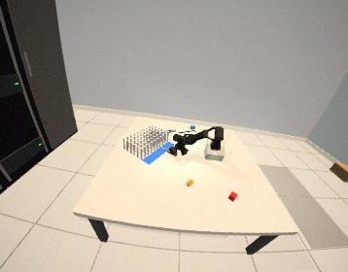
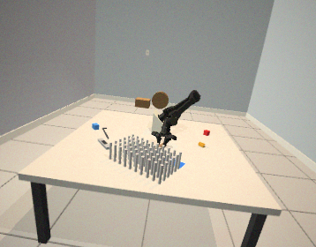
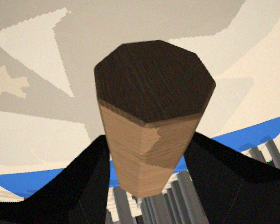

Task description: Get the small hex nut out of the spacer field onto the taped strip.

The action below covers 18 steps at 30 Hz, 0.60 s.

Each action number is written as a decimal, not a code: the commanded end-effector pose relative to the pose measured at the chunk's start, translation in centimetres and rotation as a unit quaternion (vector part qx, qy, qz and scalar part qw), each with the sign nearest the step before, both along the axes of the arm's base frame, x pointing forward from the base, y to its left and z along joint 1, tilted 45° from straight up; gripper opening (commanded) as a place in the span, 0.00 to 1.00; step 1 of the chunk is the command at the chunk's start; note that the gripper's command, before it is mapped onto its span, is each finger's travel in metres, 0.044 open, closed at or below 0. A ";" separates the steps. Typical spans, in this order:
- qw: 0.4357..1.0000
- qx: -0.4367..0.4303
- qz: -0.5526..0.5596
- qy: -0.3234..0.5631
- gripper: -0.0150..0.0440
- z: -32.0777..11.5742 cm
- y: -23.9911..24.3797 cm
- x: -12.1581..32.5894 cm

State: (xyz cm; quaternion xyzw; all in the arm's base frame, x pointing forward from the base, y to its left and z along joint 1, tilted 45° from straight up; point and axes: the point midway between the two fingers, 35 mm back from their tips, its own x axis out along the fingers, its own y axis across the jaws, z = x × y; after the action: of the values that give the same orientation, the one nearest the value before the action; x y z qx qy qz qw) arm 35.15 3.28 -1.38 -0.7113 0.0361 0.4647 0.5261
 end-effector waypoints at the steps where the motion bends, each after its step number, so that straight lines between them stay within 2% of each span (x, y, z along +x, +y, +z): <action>1: 1.000 -0.001 -0.003 0.001 0.25 0.1 0.1 -0.3; 18: 1.000 -0.001 -0.003 0.001 0.25 0.4 0.6 -1.2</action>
State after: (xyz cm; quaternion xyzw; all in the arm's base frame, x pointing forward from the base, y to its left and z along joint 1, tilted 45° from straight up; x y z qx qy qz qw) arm 34.23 3.81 -1.01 -0.7110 0.0362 0.4651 0.5262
